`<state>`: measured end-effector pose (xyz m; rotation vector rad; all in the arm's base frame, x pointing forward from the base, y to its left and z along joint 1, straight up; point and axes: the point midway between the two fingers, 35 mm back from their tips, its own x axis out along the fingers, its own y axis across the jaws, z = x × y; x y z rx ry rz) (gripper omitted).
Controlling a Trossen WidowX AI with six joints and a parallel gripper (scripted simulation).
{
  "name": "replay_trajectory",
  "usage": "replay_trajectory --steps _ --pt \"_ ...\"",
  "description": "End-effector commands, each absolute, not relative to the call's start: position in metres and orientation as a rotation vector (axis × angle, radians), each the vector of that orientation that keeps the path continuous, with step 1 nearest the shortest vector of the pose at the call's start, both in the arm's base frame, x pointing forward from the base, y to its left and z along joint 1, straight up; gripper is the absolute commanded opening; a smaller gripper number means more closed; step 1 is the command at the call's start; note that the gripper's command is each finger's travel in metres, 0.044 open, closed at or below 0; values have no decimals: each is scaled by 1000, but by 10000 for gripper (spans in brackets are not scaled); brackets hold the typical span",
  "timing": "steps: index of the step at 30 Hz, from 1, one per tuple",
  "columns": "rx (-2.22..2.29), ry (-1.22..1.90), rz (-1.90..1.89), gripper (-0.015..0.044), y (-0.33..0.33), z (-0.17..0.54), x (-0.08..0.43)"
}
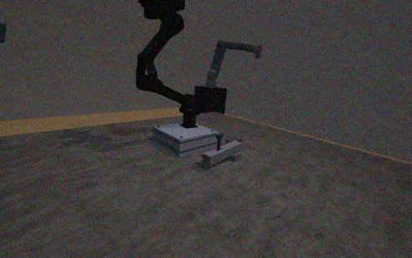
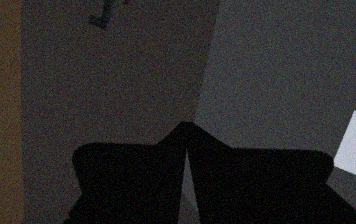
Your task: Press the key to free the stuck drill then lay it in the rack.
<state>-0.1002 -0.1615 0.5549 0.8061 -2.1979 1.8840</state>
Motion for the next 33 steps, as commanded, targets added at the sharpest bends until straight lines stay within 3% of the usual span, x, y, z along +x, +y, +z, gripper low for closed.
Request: replay_trajectory --steps 1,9,16,25,33 --pt "667 -1962 1954 0 -95 577 -119" --pt "512 -1565 1965 0 11 596 -116" --pt "303 -1192 1878 0 120 590 -80" --pt "82 -725 1650 0 229 545 18" --pt "-65 -330 1384 0 272 477 129"
